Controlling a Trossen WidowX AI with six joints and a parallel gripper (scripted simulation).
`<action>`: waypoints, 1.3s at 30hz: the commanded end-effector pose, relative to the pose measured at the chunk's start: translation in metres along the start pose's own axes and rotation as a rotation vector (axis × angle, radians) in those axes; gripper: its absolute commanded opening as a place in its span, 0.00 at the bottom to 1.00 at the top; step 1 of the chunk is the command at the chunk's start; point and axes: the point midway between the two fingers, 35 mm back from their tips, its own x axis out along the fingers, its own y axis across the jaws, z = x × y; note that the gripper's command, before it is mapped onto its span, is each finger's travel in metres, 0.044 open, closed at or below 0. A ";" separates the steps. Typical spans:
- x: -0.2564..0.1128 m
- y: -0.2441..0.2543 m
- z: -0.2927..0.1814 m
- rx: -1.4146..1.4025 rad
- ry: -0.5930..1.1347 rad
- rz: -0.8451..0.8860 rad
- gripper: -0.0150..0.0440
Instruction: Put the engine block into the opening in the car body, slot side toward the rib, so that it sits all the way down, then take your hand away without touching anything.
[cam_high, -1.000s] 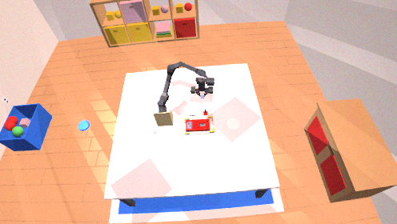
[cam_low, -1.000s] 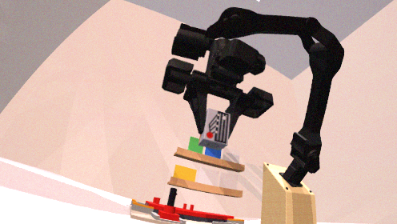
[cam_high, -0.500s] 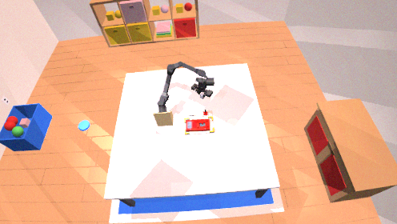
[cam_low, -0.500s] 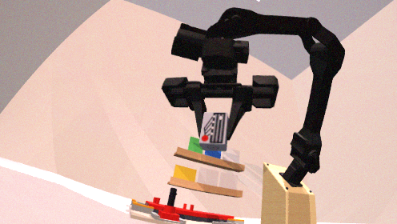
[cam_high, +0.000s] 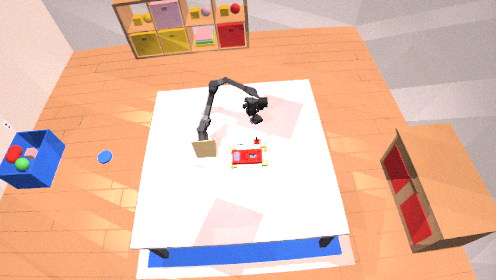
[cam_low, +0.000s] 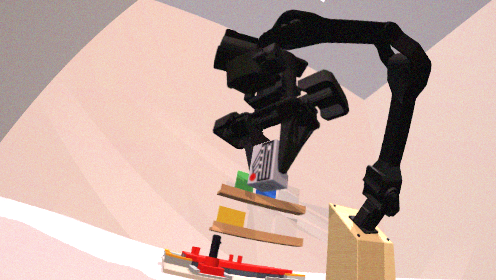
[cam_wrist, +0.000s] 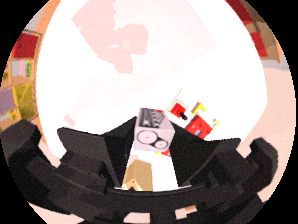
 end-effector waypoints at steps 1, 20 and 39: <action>0.000 0.001 0.000 0.116 -0.003 -0.001 0.25; 0.003 0.002 0.001 0.770 -0.003 0.001 0.25; 0.007 0.003 0.001 1.424 -0.003 0.002 0.25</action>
